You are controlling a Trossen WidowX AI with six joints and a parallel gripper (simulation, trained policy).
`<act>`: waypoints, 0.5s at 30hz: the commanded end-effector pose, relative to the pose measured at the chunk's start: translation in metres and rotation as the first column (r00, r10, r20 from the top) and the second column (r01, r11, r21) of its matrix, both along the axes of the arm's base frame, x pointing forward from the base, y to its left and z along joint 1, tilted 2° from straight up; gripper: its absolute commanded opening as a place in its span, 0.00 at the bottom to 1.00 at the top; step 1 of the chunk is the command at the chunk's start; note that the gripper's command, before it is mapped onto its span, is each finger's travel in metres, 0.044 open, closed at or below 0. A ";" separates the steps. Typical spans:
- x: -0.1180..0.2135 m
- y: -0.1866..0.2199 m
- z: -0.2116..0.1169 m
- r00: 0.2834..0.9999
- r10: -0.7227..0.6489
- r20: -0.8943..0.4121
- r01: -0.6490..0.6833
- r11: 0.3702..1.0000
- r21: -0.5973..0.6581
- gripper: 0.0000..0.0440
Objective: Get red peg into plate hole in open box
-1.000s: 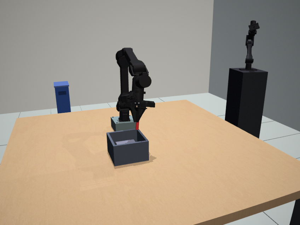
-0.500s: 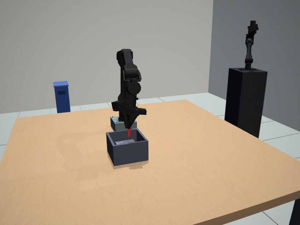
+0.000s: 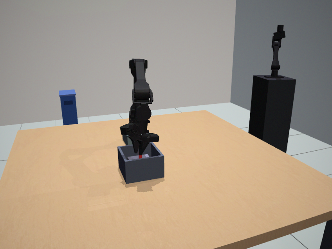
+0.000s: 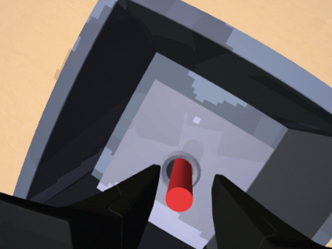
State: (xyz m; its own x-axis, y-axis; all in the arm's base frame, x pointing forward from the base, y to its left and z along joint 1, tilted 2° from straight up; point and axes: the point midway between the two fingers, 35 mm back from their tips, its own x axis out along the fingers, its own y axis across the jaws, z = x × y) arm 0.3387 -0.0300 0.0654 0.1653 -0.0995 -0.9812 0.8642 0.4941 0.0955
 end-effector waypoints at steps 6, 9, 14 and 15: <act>0.023 -0.009 -0.002 1.000 0.018 0.009 -0.018 1.000 -0.007 0.64; 0.031 -0.015 0.000 1.000 0.023 0.016 -0.023 1.000 -0.014 0.79; 0.046 -0.024 0.005 0.999 0.023 0.048 -0.021 0.999 -0.030 1.00; 0.049 -0.027 0.007 0.998 0.020 0.058 -0.018 0.999 -0.033 1.00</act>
State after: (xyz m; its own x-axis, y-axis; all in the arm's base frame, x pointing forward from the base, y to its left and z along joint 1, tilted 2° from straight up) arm 0.3685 -0.0494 0.0680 0.1663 -0.1079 -0.9802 0.8468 0.5249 0.0859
